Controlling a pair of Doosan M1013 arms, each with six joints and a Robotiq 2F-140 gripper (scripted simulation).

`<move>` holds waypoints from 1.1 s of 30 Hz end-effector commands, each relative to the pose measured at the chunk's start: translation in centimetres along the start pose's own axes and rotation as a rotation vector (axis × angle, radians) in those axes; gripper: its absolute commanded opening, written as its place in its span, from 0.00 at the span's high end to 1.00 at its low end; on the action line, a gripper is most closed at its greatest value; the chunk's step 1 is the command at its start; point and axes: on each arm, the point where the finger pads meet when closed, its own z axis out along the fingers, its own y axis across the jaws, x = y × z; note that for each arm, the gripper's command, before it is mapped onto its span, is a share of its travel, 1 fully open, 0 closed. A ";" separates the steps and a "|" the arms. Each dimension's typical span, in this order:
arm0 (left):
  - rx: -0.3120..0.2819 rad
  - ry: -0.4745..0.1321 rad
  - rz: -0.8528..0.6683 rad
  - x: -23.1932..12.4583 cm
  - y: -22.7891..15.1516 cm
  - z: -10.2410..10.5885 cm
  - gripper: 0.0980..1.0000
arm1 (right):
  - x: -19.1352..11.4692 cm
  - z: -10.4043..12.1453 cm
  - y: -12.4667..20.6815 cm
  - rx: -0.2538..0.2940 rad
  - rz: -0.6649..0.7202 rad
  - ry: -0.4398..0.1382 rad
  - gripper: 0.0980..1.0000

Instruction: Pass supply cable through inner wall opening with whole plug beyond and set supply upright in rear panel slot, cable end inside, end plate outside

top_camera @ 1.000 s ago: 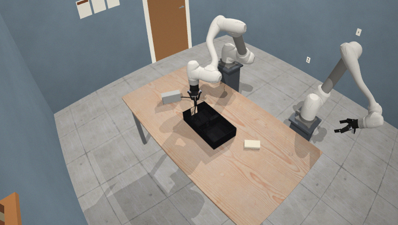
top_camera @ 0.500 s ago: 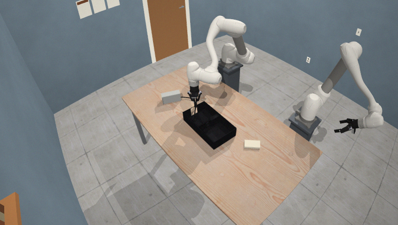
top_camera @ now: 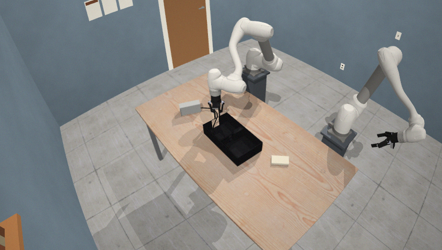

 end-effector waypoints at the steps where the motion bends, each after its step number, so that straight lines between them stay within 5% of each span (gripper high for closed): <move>1: 0.000 0.001 0.000 0.0 0.0 0.0 0.00 | 0.0 -0.1 0.0 0.000 0.000 0.001 0.80; 22: 0.000 0.001 0.000 0.0 0.0 0.0 0.00 | 0.0 -0.2 0.0 0.000 0.000 0.001 0.80; 33: 0.000 0.001 0.000 0.0 0.0 0.0 0.00 | 0.0 -3.1 0.0 0.000 0.000 0.001 0.80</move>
